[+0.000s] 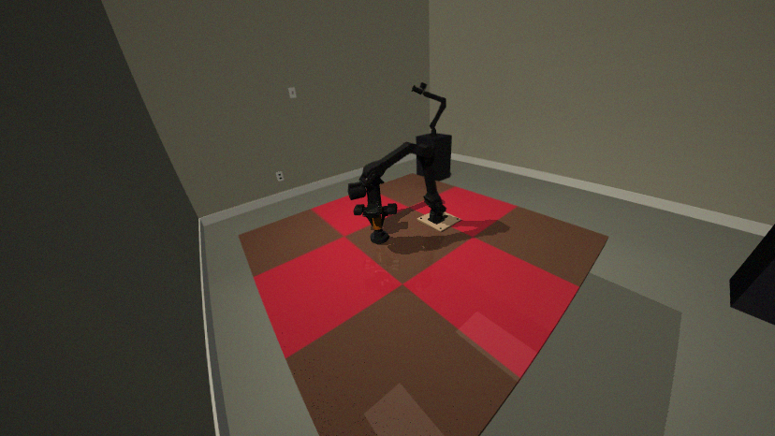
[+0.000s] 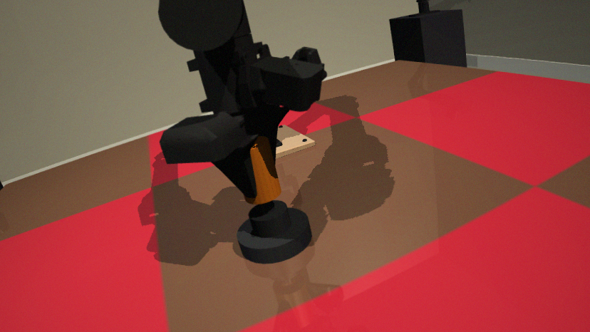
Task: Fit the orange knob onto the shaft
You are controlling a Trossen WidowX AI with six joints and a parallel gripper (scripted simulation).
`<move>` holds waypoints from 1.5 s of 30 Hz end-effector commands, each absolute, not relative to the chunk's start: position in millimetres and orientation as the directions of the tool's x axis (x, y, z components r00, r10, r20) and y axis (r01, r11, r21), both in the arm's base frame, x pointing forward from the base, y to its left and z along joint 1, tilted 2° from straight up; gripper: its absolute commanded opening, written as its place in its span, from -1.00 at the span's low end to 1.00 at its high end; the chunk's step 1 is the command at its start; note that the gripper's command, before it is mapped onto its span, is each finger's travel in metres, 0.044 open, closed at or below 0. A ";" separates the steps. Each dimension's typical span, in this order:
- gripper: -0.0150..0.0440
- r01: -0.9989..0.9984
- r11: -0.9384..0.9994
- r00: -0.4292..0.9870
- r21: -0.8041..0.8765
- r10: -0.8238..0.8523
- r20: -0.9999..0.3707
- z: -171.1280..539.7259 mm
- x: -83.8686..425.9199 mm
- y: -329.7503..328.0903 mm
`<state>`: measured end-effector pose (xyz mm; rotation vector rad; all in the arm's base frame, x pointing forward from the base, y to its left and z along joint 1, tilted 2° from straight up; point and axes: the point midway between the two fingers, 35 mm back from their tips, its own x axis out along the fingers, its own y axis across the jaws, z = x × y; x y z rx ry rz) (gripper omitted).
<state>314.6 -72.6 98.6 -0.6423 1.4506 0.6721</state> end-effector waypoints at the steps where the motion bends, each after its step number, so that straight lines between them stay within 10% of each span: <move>1: -0.49 -0.761 0.649 0.013 0.004 0.022 -1.000 98.3 315.5 -72.9; 45: -0.49 -0.777 0.629 0.013 0.004 0.022 -1.000 99.5 315.7 -73.0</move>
